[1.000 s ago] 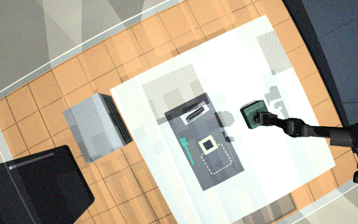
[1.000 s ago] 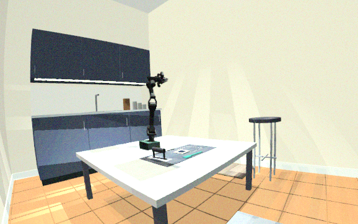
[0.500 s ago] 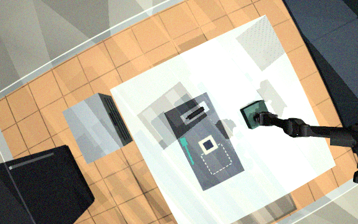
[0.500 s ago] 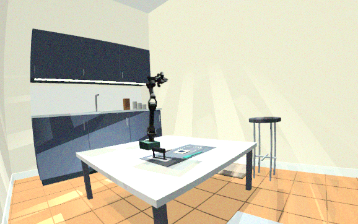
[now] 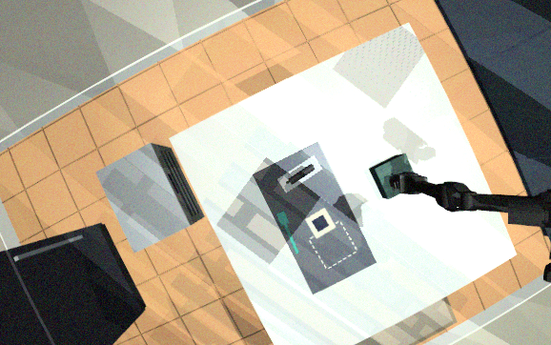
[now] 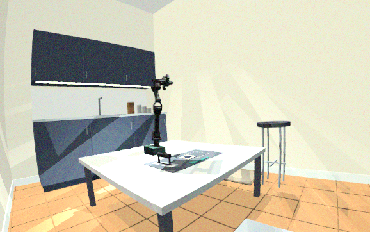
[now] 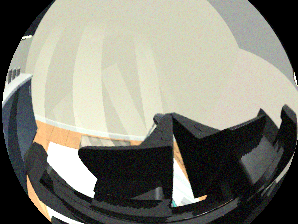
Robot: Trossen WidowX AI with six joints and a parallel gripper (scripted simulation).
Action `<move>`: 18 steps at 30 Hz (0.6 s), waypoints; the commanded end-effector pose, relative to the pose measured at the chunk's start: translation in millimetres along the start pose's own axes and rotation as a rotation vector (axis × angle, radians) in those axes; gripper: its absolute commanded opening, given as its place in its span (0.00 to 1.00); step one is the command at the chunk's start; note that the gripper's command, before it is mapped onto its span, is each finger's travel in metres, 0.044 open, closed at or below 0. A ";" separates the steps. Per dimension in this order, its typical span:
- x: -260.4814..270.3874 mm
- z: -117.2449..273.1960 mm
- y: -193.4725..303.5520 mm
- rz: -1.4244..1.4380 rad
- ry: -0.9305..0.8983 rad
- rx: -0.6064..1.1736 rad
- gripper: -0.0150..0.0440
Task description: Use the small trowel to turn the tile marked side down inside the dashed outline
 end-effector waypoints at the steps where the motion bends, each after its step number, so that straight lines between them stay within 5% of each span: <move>1: 0.0 0.0 0.0 0.000 0.000 0.000 0.25; 12: 1.6 -3.2 -4.1 0.027 0.075 0.008 0.69; 18: 5.1 -10.1 -11.0 0.078 0.199 0.020 0.71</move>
Point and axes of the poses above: the point midway between the two fingers, 35 mm back from their tips, its own z axis back along the fingers, its own x axis across the jaws, y = z × x, the point moved 6 cm from there along z, back along the fingers, and after that the axes turned 13 degrees about -z, right-handed, at the moved point
